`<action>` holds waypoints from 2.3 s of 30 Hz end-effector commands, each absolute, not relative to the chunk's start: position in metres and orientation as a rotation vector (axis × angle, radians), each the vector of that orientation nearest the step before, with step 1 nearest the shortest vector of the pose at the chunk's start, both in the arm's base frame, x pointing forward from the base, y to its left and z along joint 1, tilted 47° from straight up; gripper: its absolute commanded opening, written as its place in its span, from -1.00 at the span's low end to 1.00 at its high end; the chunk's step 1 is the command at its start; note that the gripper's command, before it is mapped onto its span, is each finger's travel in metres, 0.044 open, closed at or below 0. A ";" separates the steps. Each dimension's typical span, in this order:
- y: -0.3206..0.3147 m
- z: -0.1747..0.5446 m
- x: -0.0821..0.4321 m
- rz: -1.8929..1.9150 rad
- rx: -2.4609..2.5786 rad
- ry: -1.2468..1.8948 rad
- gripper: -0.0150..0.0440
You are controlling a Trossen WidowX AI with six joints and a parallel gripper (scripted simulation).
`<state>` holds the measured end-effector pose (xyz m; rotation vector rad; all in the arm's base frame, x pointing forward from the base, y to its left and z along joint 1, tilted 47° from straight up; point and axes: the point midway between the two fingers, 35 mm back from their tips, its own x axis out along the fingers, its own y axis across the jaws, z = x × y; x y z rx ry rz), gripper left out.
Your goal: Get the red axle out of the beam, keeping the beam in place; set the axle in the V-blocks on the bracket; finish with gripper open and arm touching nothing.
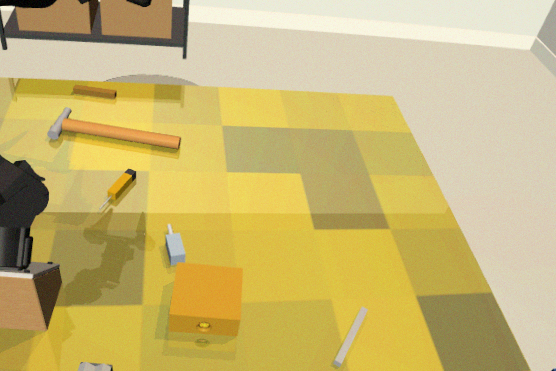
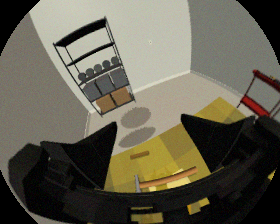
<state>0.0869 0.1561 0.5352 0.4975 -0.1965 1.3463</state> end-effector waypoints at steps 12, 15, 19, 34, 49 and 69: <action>0.150 0.367 0.264 0.790 0.858 0.597 1.00; 0.136 0.320 0.285 0.633 0.965 0.777 1.00; 0.111 0.255 0.299 0.393 1.127 1.017 1.00; 0.046 0.114 0.250 -0.459 1.689 1.671 1.00; 0.071 0.090 0.253 -0.457 1.690 1.672 1.00; 0.094 0.068 0.257 -0.457 1.690 1.671 1.00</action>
